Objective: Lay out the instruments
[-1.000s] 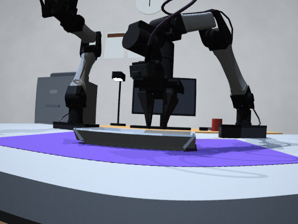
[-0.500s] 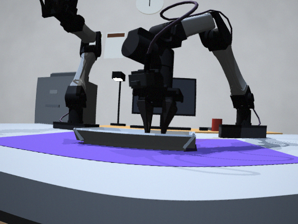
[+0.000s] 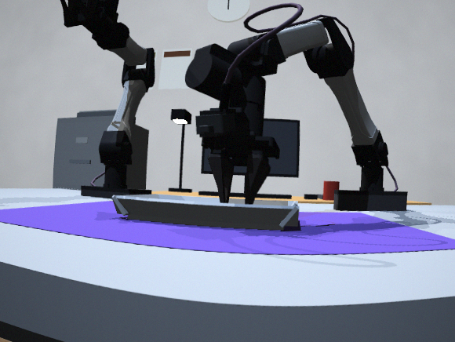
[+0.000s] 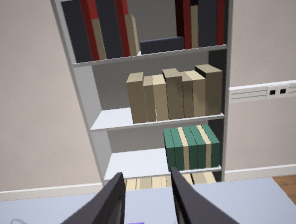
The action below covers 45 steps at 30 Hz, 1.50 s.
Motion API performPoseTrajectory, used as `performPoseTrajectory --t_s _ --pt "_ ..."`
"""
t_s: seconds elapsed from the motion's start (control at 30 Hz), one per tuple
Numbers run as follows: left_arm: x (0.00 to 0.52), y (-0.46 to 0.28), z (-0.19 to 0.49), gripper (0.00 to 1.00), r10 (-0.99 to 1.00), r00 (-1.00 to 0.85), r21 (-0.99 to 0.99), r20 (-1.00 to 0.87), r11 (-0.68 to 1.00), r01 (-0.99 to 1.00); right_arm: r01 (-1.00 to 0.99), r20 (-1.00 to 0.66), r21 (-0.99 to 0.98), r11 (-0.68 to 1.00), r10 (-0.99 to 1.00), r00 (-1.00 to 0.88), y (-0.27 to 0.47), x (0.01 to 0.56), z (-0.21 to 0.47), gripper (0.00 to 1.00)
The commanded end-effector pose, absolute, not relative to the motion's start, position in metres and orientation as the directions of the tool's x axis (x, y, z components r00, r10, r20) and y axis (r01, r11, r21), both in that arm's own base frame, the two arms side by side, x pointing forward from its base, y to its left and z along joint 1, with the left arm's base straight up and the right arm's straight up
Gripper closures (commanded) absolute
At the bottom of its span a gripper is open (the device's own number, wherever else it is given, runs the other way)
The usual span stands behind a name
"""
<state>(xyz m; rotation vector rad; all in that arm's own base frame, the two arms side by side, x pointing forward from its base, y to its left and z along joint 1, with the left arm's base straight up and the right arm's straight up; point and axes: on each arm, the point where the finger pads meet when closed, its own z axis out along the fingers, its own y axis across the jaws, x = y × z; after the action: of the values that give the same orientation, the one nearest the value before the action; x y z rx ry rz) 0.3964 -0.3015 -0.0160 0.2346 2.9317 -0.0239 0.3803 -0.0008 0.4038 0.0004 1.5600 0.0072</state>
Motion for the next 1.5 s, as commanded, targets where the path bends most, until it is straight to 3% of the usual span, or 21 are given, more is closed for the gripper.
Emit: performPoseTrajectory --t_s 0.0,0.43,0.47,0.57,1.0,1.03,1.47 --pt "0.397 -0.300 -0.035 0.67 0.135 -0.975 -0.003 -0.174 0.991 0.137 -0.018 -0.995 0.012 1.000 0.014 0.097 0.001 0.377 0.426 0.67" --pt "0.398 -0.303 -0.039 0.67 0.136 -0.973 -0.014 -0.185 0.990 0.141 -0.018 -0.995 0.012 1.000 0.014 0.097 0.001 0.377 0.426 0.67" --pt "0.400 -0.303 -0.015 0.67 0.150 -0.965 -0.009 -0.213 0.988 0.156 -0.018 -0.995 0.012 1.000 0.014 0.097 0.001 0.377 0.426 0.67" --pt "0.378 -0.291 -0.048 0.67 0.162 -0.981 0.030 -0.102 0.987 0.160 -0.018 -0.995 0.012 1.000 0.014 0.097 0.001 0.377 0.426 0.67" --pt "0.379 -0.291 -0.048 0.67 0.162 -0.981 0.029 -0.107 0.987 0.160 -0.018 -0.995 0.012 1.000 0.014 0.097 0.001 0.377 0.426 0.67" --pt "0.380 -0.293 -0.052 0.89 0.152 -0.982 0.030 -0.117 0.988 0.149 -0.018 -0.995 0.012 1.000 0.014 0.097 0.001 0.377 0.426 0.67" --pt "0.380 -0.293 -0.052 0.89 0.153 -0.981 0.030 -0.117 0.988 0.151 -0.018 -0.995 0.012 1.000 0.014 0.097 0.001 0.377 0.426 0.67"
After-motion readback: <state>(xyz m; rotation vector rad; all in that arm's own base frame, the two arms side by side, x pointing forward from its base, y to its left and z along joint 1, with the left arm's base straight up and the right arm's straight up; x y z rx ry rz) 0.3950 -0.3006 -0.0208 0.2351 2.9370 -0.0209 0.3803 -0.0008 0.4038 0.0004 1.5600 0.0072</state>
